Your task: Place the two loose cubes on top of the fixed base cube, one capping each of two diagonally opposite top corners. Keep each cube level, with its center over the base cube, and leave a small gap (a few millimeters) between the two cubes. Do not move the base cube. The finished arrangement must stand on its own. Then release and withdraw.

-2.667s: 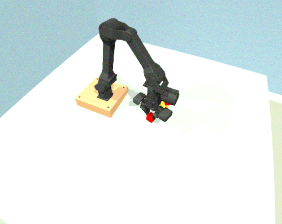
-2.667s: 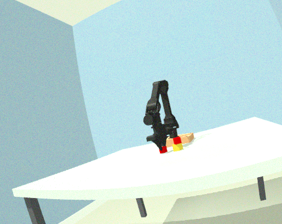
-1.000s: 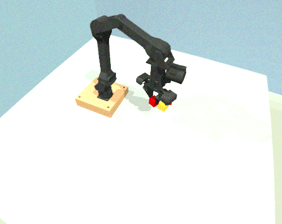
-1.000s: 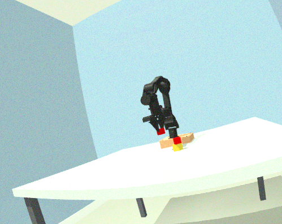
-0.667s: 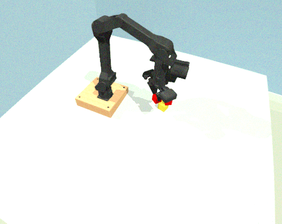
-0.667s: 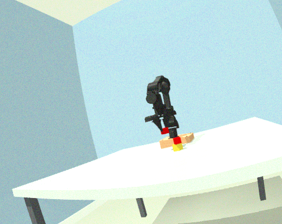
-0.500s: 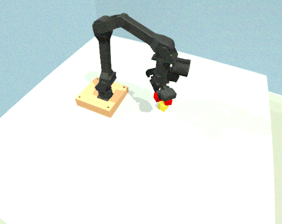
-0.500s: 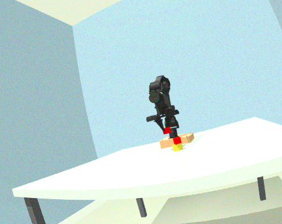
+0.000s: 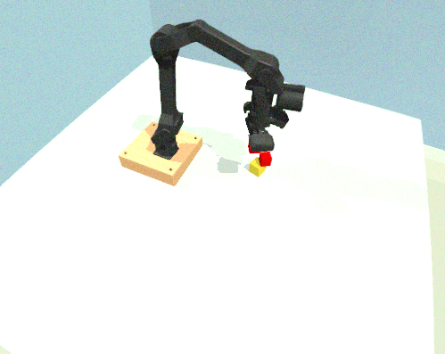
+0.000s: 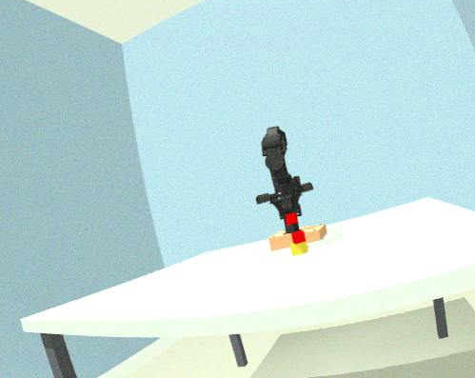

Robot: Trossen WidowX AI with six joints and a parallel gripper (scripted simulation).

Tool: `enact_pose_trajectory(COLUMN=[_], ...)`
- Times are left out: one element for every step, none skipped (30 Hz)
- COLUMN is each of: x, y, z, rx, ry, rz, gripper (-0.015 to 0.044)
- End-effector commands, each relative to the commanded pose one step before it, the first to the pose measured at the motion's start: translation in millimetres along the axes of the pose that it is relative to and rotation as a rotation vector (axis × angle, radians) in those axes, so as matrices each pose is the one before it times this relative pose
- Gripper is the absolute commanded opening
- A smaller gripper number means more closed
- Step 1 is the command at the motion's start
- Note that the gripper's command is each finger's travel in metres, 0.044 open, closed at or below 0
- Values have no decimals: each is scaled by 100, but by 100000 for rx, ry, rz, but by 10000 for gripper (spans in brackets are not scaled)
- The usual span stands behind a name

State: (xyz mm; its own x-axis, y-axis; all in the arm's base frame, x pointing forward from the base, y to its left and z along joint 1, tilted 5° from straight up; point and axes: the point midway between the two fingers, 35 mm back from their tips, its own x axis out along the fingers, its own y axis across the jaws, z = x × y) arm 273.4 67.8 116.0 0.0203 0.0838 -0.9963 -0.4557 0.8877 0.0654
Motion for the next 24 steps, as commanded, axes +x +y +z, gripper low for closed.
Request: enact_pose_trajectory(x=[-85, 148, 246, 311, 313, 312, 311, 311, 310, 307, 242, 145, 48, 0, 0, 0, 0, 0, 0, 0, 31, 93, 155, 194], y=[51, 5, 10, 14, 16, 18, 19, 21, 23, 25, 21, 13, 4, 0, 0, 0, 0, 0, 0, 0, -1, -4, -6, -7], z=[299, 3, 3, 2, -1, -4, -7, -10, -12, -15, -14, -9, -3, 0, 0, 0, 0, 0, 0, 0, 3, 9, 15, 17], rx=[2140, -284, -473, -600, -604, -604, -605, -605, -606, -603, -475, -285, -95, 0, 0, 0, 0, 0, 0, 0, 67, 200, 334, 417], ry=[-660, 100, 167, 212, 213, 214, 214, 215, 215, 214, 169, 102, 34, 0, 0, 0, 0, 0, 0, 0, -23, -69, -115, -144], rz=[-338, -119, -198, -251, -252, -252, -252, -251, -251, -250, -197, -118, -39, 0, 0, 0, 0, 0, 0, 0, 27, 80, 133, 167], gripper=[105, 105, 105, 105, 105, 105, 105, 105, 105, 105, 105, 105, 105, 105, 105, 105, 105, 105, 105, 105, 105, 105, 105, 105])
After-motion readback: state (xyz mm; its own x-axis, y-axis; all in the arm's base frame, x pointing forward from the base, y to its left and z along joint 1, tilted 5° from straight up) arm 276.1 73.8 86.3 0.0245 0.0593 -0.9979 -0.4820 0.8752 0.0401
